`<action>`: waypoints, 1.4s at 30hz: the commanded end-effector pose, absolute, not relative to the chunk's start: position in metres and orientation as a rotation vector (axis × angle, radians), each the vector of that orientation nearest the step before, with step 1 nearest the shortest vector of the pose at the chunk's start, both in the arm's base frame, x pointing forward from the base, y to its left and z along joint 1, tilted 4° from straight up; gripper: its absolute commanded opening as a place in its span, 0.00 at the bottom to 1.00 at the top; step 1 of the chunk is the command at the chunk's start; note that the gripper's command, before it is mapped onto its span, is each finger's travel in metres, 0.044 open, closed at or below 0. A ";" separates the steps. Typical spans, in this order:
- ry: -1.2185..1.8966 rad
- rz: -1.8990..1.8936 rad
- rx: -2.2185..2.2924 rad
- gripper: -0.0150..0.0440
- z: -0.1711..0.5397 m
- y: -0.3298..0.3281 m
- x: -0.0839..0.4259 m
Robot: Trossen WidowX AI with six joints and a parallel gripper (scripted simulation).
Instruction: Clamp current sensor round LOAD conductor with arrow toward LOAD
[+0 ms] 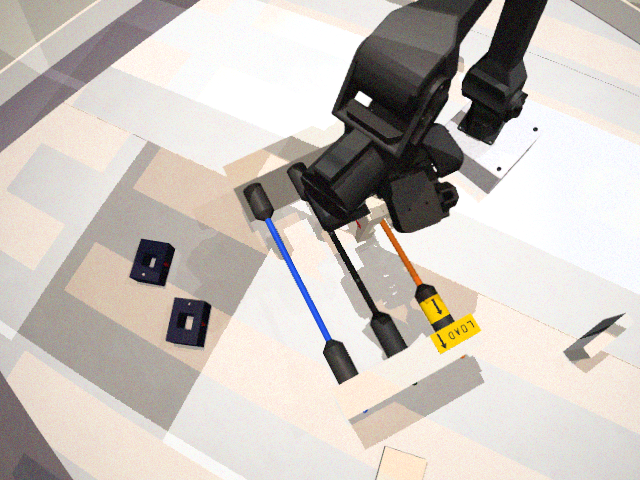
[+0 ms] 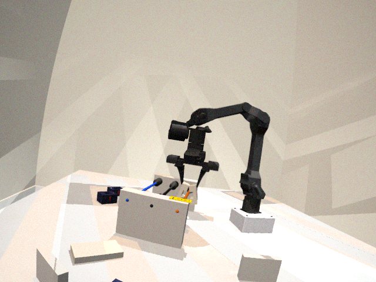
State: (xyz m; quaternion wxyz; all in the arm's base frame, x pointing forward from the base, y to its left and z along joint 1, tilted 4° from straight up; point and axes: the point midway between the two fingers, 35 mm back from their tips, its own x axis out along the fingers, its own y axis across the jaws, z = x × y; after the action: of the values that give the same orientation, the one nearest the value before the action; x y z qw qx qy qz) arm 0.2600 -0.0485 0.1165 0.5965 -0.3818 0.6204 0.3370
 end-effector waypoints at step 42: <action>1.439 0.781 -0.887 1.00 0.117 -0.048 0.260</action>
State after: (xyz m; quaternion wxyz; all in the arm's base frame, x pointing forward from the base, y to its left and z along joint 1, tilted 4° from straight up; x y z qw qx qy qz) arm 0.2602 -0.0485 0.1170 0.5968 -0.3821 0.6200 0.3367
